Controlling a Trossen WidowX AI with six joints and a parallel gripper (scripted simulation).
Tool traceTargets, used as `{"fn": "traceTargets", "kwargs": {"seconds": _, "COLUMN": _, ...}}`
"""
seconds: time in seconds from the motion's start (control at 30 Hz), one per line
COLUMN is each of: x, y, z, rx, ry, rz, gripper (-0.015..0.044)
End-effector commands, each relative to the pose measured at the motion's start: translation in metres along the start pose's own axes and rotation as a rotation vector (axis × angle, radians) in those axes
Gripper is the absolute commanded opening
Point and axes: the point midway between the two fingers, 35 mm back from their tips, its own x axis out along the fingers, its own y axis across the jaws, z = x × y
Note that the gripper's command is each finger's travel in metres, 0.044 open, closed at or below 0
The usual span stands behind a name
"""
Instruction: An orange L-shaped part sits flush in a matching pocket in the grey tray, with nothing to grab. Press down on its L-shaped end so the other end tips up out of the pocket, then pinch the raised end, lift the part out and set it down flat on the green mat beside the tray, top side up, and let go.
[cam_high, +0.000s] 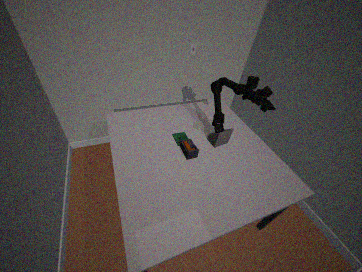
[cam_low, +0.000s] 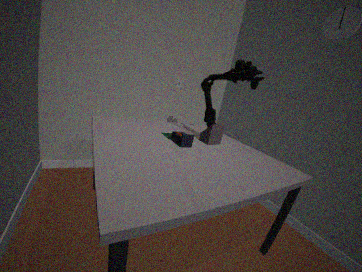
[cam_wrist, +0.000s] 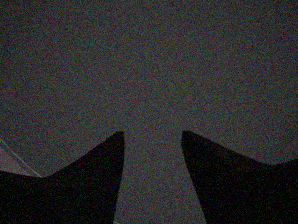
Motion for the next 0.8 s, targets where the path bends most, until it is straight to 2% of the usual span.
{"fn": "traceTargets", "kwargs": {"seconds": 0.0, "x": 0.006, "y": -0.028, "z": -0.072, "rx": 0.241, "ry": 0.221, "rz": -0.044, "gripper": 0.018}}
{"fn": "traceTargets", "kwargs": {"seconds": 0.17, "x": -0.007, "y": -0.053, "z": -0.165, "rx": 0.556, "ry": 0.497, "rz": -0.138, "gripper": 0.018}}
{"fn": "traceTargets", "kwargs": {"seconds": 0.37, "x": -0.048, "y": -0.065, "z": -0.273, "rx": 0.935, "ry": 0.834, "rz": -0.308, "gripper": 0.018}}
{"fn": "traceTargets", "kwargs": {"seconds": 0.57, "x": -0.116, "y": -0.056, "z": -0.368, "rx": 1.29, "ry": 1.187, "rz": -0.543, "gripper": 0.018}}
{"fn": "traceTargets", "kwargs": {"seconds": 0.77, "x": -0.205, "y": -0.028, "z": -0.438, "rx": 1.582, "ry": 1.57, "rz": -0.848, "gripper": 0.018}}
